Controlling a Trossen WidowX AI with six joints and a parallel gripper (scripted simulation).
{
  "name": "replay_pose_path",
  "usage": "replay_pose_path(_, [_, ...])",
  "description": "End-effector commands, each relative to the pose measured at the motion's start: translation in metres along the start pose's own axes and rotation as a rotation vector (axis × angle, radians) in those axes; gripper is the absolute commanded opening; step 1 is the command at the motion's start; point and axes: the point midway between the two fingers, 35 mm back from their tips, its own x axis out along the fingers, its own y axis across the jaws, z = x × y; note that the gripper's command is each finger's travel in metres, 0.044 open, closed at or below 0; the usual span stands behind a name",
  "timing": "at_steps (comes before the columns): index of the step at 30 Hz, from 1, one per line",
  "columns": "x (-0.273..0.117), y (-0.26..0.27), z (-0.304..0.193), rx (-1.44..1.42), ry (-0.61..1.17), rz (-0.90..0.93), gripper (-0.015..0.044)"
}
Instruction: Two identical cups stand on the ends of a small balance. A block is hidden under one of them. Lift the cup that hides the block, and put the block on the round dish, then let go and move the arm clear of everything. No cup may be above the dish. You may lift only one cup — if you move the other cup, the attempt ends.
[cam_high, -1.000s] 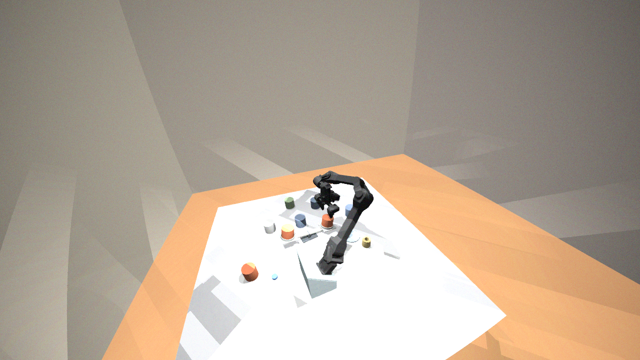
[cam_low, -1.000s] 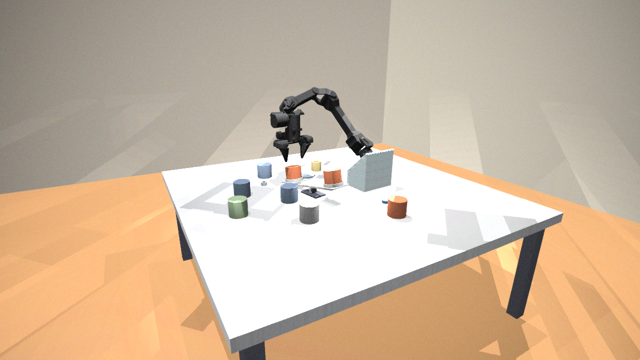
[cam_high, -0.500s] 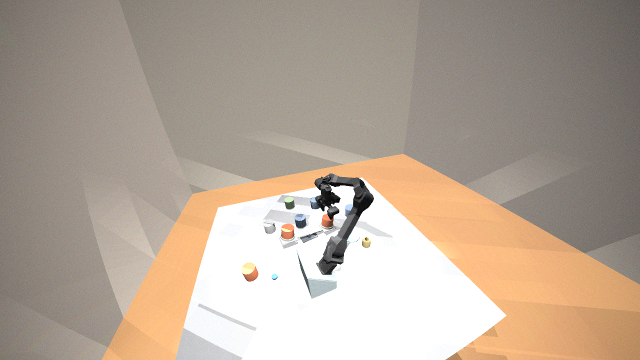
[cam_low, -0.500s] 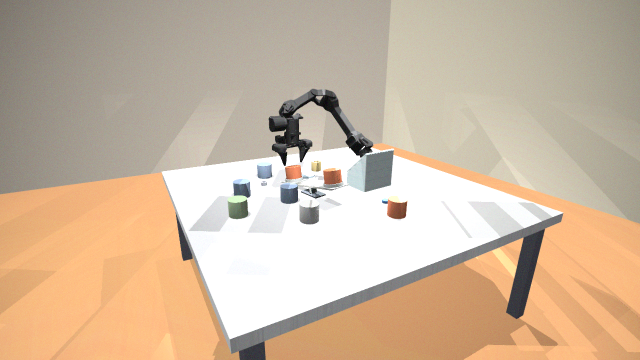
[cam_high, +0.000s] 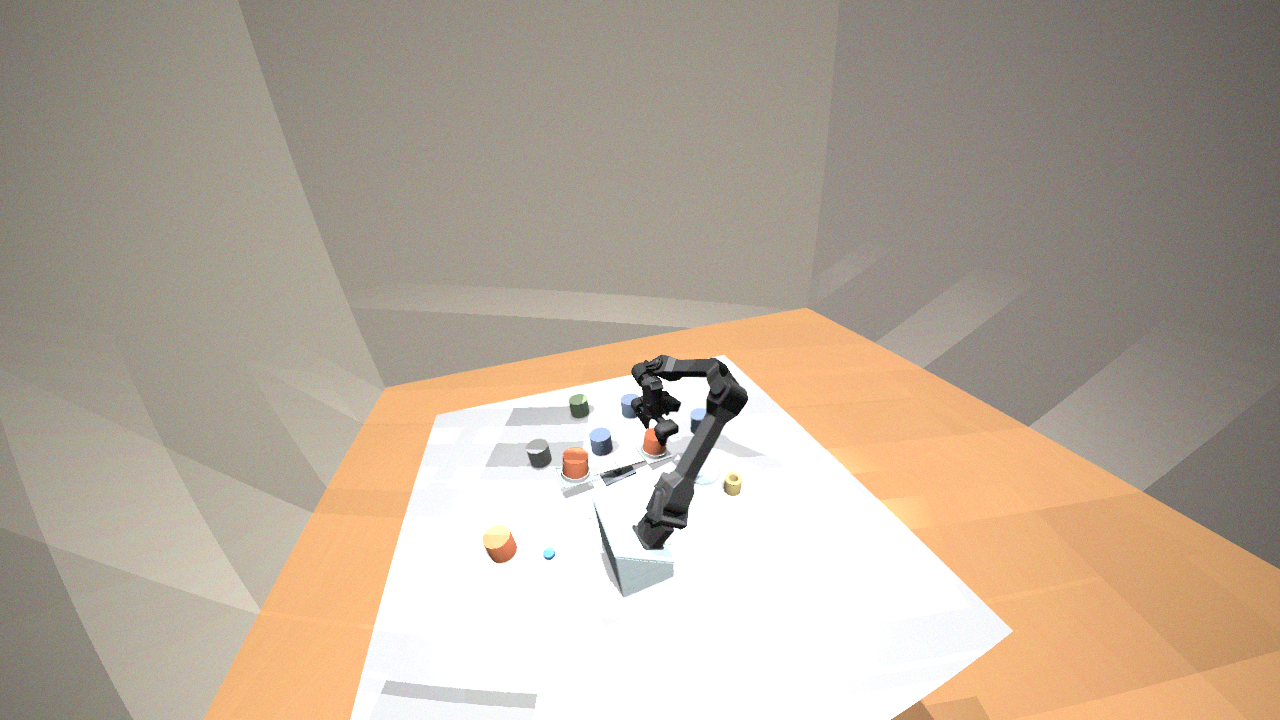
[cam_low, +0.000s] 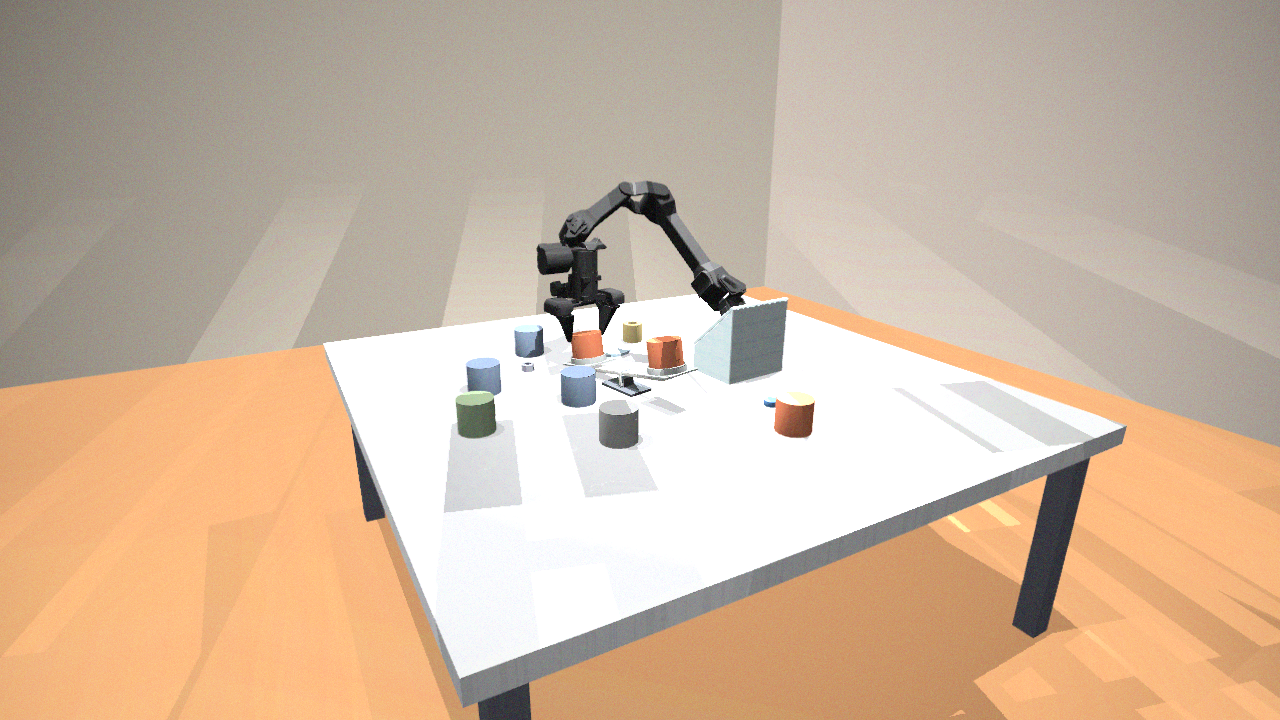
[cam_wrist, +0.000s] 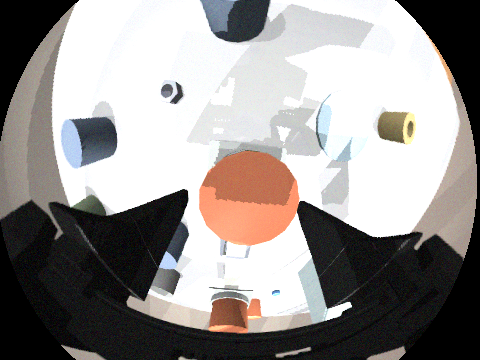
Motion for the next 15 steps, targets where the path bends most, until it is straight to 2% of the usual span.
replay_pose_path(1, [0.008, -0.001, -0.002, -0.010, 0.004, -0.003, 0.0440])
replay_pose_path(15, [0.030, -0.002, -0.002, -0.009, 0.002, -0.003, 0.0440])
